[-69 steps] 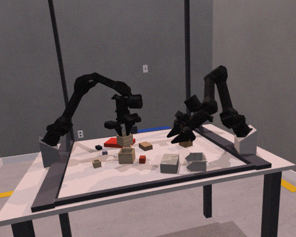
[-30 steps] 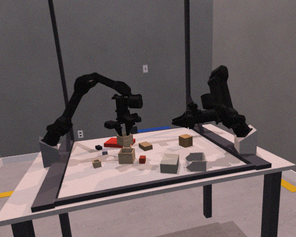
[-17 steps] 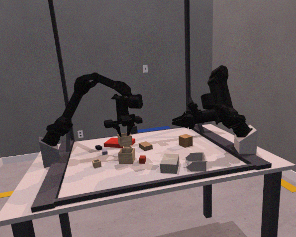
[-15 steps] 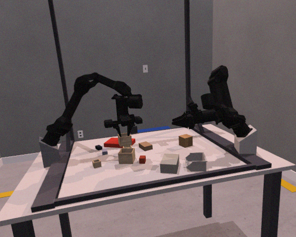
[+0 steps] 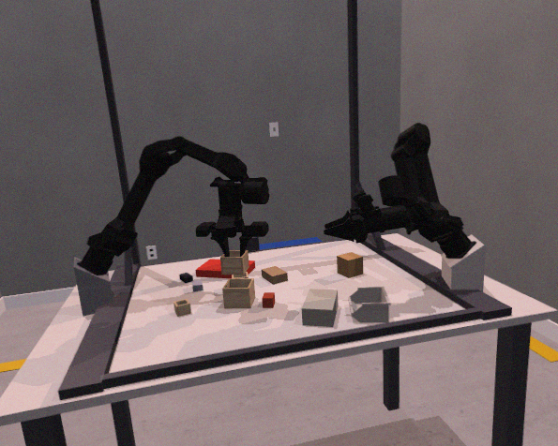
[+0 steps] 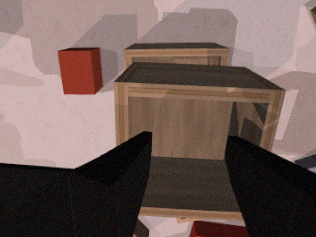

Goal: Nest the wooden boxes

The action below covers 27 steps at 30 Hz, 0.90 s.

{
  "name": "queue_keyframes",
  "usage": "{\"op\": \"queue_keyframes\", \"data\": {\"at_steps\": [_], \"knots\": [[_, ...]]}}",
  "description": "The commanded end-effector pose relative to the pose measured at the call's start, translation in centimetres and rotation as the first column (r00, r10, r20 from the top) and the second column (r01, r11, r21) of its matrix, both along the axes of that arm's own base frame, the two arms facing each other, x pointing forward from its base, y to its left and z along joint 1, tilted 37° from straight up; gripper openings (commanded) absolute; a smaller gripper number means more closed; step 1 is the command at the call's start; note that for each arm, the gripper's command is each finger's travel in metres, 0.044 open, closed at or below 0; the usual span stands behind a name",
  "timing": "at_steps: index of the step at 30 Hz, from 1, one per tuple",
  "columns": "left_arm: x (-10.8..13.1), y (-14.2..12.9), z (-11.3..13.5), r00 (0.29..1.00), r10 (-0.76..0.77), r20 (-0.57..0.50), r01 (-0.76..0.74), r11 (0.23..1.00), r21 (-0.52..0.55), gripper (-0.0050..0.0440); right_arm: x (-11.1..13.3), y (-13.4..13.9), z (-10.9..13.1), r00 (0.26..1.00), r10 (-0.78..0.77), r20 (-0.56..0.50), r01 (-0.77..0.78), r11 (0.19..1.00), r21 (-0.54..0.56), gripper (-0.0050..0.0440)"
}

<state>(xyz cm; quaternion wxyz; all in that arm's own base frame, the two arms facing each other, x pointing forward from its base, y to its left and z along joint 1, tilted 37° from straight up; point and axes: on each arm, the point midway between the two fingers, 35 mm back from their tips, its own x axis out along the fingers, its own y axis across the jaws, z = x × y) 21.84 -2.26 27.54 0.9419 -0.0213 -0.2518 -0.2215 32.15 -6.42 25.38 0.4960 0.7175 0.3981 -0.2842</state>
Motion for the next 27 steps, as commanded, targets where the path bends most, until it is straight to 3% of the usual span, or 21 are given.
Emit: {"op": "queue_keyframes", "data": {"at_steps": [1,13,27], "knots": [[0.01,0.02,-0.01,1.0,-0.003,-0.002,0.003,1.0,-0.003,0.04,-0.05,0.0,1.19,0.995,-0.103,-0.004,0.103,0.993,0.052,0.0253],[0.01,0.02,-0.01,1.0,-0.003,-0.002,0.003,1.0,-0.003,0.04,-0.05,0.0,1.19,0.923,-0.357,-0.142,0.38,0.9,0.212,0.0253],[0.01,0.02,-0.01,1.0,-0.003,-0.002,0.003,1.0,-0.003,0.04,-0.05,0.0,1.19,0.698,-0.604,-0.386,0.716,0.608,0.344,0.0253]]}}
